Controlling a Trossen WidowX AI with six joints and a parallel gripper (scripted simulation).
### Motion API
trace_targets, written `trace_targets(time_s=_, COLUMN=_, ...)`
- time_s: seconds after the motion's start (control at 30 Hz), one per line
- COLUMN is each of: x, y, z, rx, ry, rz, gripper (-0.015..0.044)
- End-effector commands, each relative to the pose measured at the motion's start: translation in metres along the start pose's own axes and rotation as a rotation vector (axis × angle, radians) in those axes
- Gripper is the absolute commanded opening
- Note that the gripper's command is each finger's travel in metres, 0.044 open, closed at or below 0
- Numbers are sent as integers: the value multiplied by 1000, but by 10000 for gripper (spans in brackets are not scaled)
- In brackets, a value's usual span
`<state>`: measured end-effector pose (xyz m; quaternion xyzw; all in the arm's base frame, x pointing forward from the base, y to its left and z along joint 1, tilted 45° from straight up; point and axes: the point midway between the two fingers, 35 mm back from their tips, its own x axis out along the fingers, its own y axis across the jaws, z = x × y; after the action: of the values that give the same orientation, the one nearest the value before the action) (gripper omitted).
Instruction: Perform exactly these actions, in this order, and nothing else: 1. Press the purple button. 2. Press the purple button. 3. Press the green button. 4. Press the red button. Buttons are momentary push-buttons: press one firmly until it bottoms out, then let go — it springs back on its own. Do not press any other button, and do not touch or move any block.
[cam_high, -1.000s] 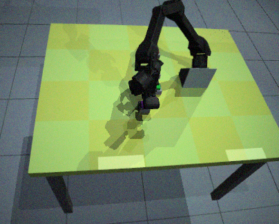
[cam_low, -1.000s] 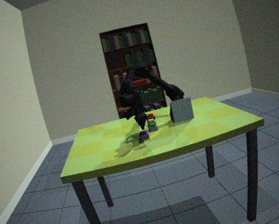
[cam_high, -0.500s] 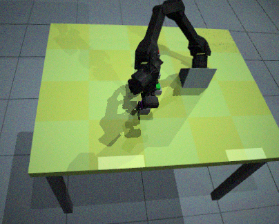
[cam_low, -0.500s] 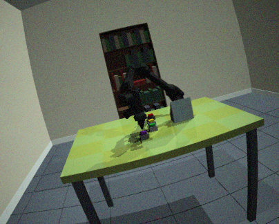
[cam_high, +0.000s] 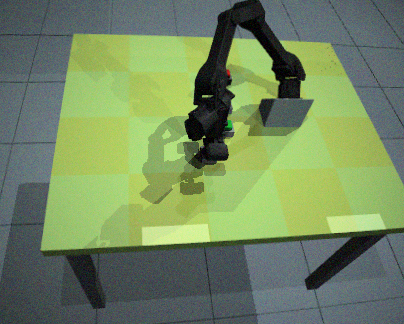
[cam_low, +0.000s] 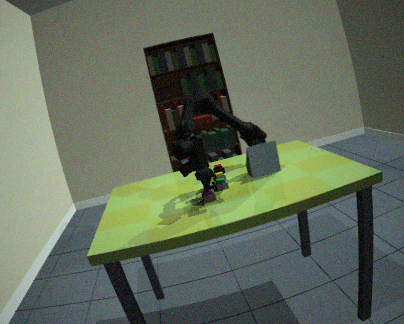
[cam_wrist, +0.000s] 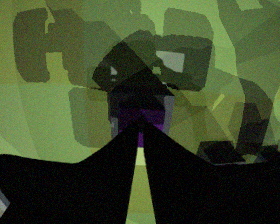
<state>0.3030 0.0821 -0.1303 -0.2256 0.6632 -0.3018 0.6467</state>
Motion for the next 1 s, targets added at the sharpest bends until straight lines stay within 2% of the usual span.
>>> trace_targets(time_s=0.0, x=4, y=0, z=-1, rx=-10, ry=0, rz=-8, gripper=20)
trace_targets(time_s=0.63, x=4, y=0, z=-1, rx=-10, ry=0, rz=-8, gripper=20)
trace_targets(time_s=0.77, x=-27, y=0, z=-1, rx=-10, ry=1, rz=-7, gripper=20)
trace_targets(time_s=0.97, x=-29, y=0, z=-1, rx=-10, ry=1, rz=-7, gripper=20)
